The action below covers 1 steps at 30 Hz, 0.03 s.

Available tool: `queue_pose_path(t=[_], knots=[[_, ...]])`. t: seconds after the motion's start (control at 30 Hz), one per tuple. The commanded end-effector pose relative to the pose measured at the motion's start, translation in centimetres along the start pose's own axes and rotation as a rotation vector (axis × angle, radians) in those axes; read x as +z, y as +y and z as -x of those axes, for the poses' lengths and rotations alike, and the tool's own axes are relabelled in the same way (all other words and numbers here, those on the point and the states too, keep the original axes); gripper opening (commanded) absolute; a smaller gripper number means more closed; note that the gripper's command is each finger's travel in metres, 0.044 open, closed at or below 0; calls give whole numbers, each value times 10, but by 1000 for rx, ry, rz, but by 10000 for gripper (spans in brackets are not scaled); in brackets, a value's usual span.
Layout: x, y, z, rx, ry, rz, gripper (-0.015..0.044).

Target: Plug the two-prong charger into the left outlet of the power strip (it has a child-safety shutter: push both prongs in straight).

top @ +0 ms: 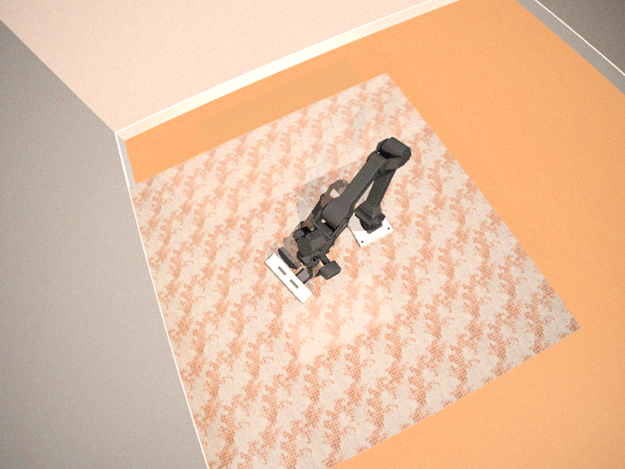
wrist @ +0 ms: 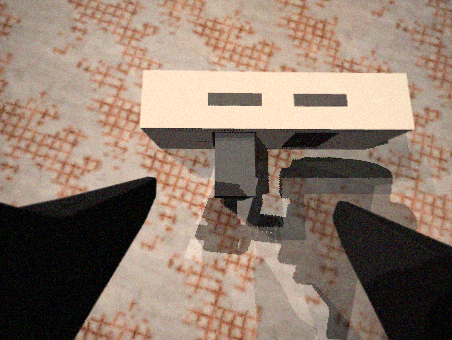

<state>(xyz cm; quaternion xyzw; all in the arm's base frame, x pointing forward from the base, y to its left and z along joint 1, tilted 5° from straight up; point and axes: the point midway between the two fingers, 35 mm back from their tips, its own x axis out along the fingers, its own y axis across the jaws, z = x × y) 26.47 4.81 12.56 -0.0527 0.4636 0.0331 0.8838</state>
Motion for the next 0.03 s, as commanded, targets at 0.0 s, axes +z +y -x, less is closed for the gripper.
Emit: queue_pose_path(t=[0.0], knots=[[1, 0, 0, -4, -4, -3, 440]])
